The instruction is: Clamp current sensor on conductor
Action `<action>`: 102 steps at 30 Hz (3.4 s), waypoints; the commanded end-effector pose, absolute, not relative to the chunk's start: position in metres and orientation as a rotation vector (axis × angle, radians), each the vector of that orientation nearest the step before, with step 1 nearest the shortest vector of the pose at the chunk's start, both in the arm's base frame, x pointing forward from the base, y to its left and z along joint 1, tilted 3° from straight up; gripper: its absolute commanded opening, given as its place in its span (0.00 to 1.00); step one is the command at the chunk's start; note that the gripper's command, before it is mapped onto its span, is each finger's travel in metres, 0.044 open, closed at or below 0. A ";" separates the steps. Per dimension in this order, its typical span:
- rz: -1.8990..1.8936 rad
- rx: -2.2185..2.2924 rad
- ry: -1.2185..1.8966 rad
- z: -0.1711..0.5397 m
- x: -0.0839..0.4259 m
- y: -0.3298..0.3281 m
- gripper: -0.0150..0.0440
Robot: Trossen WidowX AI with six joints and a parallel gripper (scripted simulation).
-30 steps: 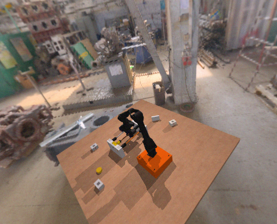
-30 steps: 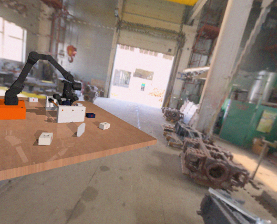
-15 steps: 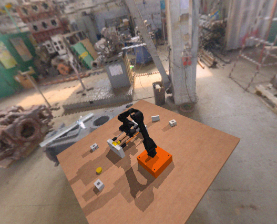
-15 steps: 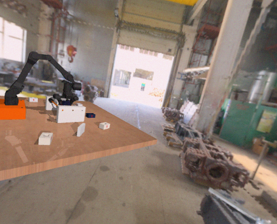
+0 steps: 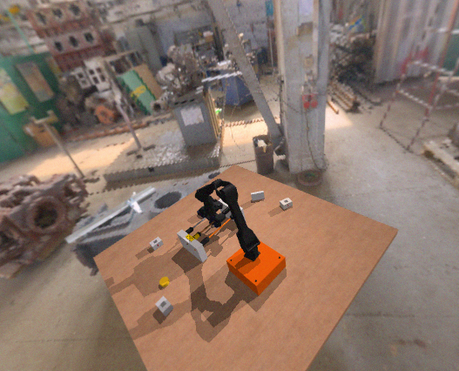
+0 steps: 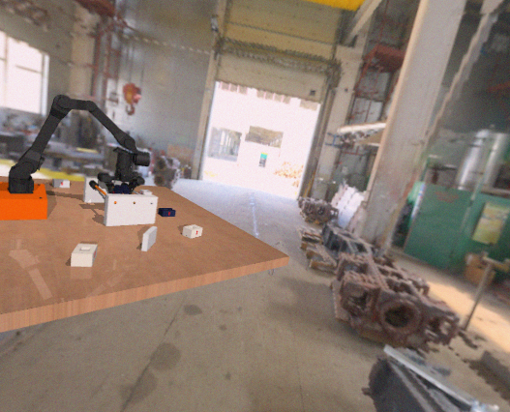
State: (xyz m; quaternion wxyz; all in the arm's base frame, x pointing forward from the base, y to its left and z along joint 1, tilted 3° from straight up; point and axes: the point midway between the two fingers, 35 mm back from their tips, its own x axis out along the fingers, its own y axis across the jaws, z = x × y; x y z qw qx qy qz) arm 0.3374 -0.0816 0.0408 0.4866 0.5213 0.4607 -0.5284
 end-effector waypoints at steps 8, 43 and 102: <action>-1.286 1.267 1.117 0.041 0.338 -0.082 0.25; -1.286 1.268 1.121 0.041 0.337 -0.082 0.92; -1.566 1.096 1.357 0.033 0.329 -0.092 0.91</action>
